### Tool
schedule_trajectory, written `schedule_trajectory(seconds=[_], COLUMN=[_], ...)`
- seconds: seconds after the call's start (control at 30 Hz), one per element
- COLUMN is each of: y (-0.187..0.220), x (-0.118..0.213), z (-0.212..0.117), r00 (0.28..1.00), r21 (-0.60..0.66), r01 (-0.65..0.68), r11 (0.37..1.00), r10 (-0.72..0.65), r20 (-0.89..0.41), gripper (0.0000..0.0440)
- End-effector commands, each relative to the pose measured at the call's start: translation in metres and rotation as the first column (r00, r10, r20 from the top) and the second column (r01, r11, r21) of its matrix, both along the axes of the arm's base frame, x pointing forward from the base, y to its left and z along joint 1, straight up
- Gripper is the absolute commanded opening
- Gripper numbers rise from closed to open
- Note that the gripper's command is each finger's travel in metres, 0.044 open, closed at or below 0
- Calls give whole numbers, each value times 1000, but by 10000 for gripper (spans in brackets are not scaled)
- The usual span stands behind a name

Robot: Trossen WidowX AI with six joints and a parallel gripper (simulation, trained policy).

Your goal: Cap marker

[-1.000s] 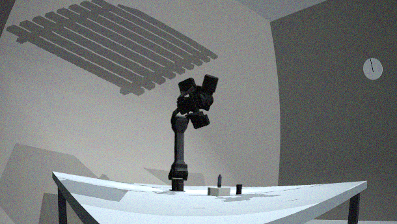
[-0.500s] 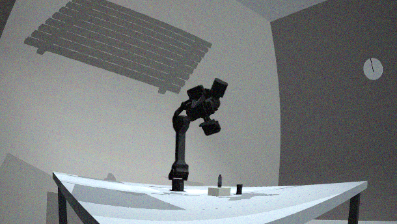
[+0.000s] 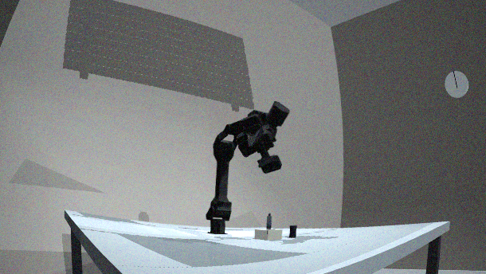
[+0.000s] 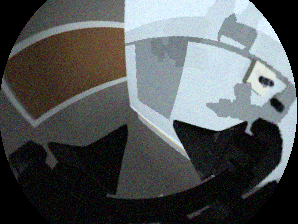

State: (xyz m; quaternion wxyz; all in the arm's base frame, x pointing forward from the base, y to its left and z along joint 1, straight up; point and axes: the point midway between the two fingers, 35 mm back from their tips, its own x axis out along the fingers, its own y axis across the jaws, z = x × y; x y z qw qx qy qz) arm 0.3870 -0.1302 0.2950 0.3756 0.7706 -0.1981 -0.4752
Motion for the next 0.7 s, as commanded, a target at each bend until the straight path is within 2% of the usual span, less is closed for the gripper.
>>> schedule_trajectory(seconds=[0.0,0.67], y=[11,63], x=[5,16], z=[-10,-52], r00=[1000,990], r21=[36,212], r01=[-16,-63], r11=[999,975], r10=[17,88], r20=[-19,-110], gripper=[317,321])
